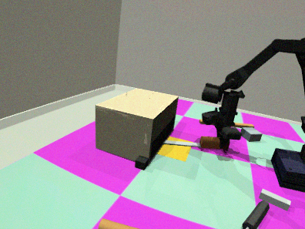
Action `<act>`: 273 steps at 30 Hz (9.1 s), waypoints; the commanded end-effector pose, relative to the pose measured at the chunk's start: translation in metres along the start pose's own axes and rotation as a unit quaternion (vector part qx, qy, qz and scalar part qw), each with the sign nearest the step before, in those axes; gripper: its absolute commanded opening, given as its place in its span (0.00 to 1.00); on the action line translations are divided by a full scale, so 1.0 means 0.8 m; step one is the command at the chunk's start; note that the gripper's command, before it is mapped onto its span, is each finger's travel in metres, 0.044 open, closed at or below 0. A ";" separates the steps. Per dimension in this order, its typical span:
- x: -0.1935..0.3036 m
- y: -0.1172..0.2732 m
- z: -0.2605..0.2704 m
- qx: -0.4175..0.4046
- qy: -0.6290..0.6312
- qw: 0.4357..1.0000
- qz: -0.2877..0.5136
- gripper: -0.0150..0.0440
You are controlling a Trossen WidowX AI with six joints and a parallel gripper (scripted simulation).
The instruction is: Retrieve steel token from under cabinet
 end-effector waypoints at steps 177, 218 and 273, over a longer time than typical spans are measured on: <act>0.115 0.004 0.021 0.000 -0.408 0.913 0.004 0.25; 0.077 0.004 0.048 -0.002 -0.430 0.903 0.003 0.25; 0.030 0.004 0.096 -0.004 -0.432 0.902 0.002 0.25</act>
Point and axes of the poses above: the point midway between the two fingers, 35 mm back from their tips, its own y axis back along the fingers, its own z axis across the jaws, x = y × z, the point moved 4 cm from there along y, back along the fingers, and after that the axes turned 14 degrees about y, right-handed, at the moved point
